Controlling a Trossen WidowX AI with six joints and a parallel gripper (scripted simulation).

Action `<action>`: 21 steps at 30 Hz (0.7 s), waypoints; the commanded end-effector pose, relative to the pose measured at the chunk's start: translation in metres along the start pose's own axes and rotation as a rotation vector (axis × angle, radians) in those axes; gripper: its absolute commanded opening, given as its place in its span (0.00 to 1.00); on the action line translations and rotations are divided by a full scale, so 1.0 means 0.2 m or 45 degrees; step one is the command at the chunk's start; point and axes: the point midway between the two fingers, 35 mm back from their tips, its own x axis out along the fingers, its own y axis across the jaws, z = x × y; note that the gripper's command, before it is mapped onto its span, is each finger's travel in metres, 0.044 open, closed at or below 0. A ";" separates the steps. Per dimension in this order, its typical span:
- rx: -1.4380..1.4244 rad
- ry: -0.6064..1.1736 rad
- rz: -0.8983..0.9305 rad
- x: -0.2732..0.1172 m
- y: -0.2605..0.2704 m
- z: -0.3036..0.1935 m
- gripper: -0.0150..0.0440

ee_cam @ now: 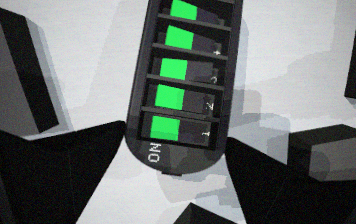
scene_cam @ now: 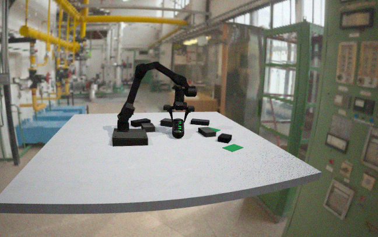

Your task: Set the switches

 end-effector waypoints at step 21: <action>0.001 0.064 0.013 -0.09 0.00 0.09 0.82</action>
